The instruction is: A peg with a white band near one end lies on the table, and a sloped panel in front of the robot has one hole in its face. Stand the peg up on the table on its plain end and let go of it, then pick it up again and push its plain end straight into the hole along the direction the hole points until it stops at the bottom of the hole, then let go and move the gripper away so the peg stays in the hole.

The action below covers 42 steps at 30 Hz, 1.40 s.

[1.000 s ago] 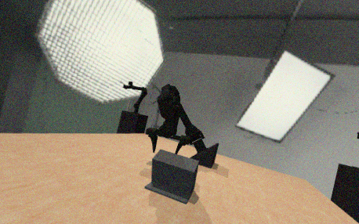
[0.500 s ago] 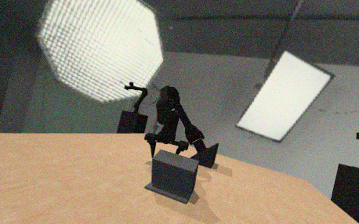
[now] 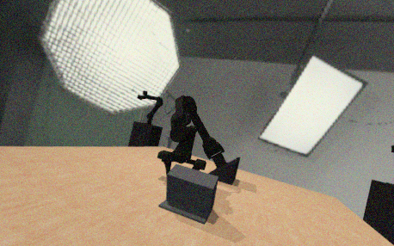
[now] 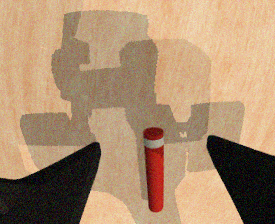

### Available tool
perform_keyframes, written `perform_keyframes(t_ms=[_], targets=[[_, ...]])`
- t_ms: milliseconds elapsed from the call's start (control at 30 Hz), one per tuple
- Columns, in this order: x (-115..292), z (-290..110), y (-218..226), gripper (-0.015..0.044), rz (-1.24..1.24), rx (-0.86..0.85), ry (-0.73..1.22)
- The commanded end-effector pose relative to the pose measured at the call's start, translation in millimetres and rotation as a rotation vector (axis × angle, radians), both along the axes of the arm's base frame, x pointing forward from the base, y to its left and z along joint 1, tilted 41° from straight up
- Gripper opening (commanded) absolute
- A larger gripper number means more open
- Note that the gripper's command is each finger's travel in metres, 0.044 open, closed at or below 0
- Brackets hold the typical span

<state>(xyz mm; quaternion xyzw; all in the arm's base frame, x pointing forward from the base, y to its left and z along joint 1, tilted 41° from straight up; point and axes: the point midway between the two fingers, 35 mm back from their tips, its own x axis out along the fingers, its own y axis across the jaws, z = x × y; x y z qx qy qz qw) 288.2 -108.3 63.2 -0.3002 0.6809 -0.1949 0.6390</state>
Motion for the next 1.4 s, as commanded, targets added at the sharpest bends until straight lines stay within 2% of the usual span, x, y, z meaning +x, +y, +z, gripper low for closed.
perform_keyframes(t_ms=[0, 267, 633, 933, 1367], targets=[[-1.0, -1.4, -1.0, 0.0309, 0.006, -0.005, 0.006], [-1.0, -1.4, -1.0, 0.0110, 0.006, -0.005, 0.006], [-1.0, -1.4, -1.0, 0.0110, 0.006, -0.005, 0.006], [-1.0, -1.4, -1.0, 0.0050, 0.006, -0.005, 0.006], [-3.1, 1.6, 1.9, 0.0049, 0.040, 0.010, -0.041]])
